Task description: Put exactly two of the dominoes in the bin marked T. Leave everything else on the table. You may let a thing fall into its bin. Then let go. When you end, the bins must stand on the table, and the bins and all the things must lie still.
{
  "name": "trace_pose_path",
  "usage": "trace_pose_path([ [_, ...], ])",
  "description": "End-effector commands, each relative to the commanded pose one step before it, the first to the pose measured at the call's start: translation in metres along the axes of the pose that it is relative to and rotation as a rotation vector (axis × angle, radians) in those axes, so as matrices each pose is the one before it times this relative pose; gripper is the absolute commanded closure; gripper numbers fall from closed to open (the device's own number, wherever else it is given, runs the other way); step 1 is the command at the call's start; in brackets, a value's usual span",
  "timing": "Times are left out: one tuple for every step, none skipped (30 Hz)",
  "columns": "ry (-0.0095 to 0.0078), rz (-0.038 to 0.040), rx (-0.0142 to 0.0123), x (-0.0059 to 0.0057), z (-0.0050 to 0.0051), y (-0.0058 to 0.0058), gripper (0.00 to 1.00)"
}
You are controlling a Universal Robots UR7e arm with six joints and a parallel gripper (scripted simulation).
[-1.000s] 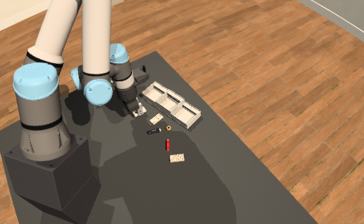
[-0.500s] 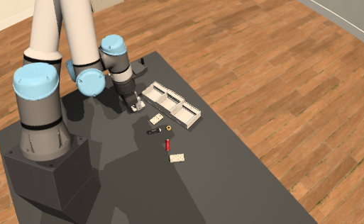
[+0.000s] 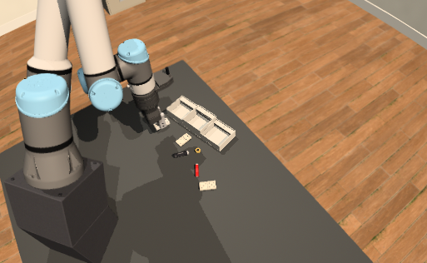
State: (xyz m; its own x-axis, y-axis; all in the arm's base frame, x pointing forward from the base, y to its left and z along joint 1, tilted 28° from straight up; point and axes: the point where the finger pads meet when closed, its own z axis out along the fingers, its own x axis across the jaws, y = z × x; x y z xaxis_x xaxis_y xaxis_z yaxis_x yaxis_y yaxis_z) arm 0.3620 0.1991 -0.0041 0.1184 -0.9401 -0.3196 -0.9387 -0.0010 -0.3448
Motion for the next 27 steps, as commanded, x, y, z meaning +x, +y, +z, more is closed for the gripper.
trace_pose_path([
  [-0.00002, -0.00066, 0.00104, -0.00015, -0.00523, -0.0005, 0.51],
  [0.0, 0.0, 0.0, 0.0, -0.00001, 0.0, 0.51],
  [0.0, 0.0, 0.0, 0.0, -0.00001, 0.0, 0.51],
  [0.0, 0.0, 0.0, 0.0, 0.0, 0.0, 0.51],
  [0.0, 0.0, 0.0, 0.0, 0.0, 0.0, 0.51],
  [-0.00001, 0.0, 0.00001, -0.0025, -0.00001, -0.00546, 0.51],
  [-0.00001, 0.0, 0.00002, -0.0025, 0.0, -0.00546, 0.51],
  [-0.00001, 0.0, 0.00002, -0.00251, 0.0, -0.00546, 0.51],
  [-0.00001, 0.0, 0.00005, -0.0025, 0.00005, -0.00542, 0.51],
  [0.0, 0.0, 0.0, -0.0001, -0.00001, -0.00022, 0.51],
  [0.0, 0.0, 0.0, 0.0, -0.00001, -0.00001, 0.51],
  [-0.00002, 0.04999, 0.00001, -0.00247, -0.00004, -0.00546, 0.51],
  [-0.00002, 0.04999, 0.00002, -0.00275, -0.00004, -0.00532, 0.51],
  [0.00001, 0.05001, 0.0, -0.00311, 0.00001, -0.00522, 0.51],
  [-0.00034, 0.03183, 0.00033, -0.00328, -0.00001, -0.00502, 0.51],
  [-0.00091, 0.02384, 0.00045, -0.00344, 0.0, -0.00491, 0.51],
  [-0.00135, 0.0268, 0.00049, -0.00356, 0.0, -0.00483, 0.51],
  [-0.00166, 0.02684, 0.00058, -0.00369, 0.00001, -0.00473, 0.51],
  [-0.00181, 0.02645, 0.00065, -0.00382, 0.00002, -0.00463, 0.51],
  [-0.00189, 0.02632, 0.00068, -0.00394, 0.00003, -0.00453, 0.51],
  [0.0, 0.0, 0.0, 0.0, 0.0, 0.0, 0.51],
  [0.0, 0.0, 0.0, 0.0, 0.0, 0.0, 0.51],
  [-0.00217, 0.07352, 0.0011, -0.00408, 0.00005, -0.00443, 0.51],
  [-0.0024, 0.01777, 0.00097, -0.00437, 0.00005, -0.00411, 0.51],
  [-0.00134, 0.02401, 0.00011, -0.00444, 0.00007, -0.00403, 0.51],
  [-0.00091, 0.02745, -0.00024, -0.0046, 0.00009, -0.00395, 0.51],
  [-0.00108, 0.02703, -0.00009, -0.00154, 0.00002, -0.00127, 0.51],
])
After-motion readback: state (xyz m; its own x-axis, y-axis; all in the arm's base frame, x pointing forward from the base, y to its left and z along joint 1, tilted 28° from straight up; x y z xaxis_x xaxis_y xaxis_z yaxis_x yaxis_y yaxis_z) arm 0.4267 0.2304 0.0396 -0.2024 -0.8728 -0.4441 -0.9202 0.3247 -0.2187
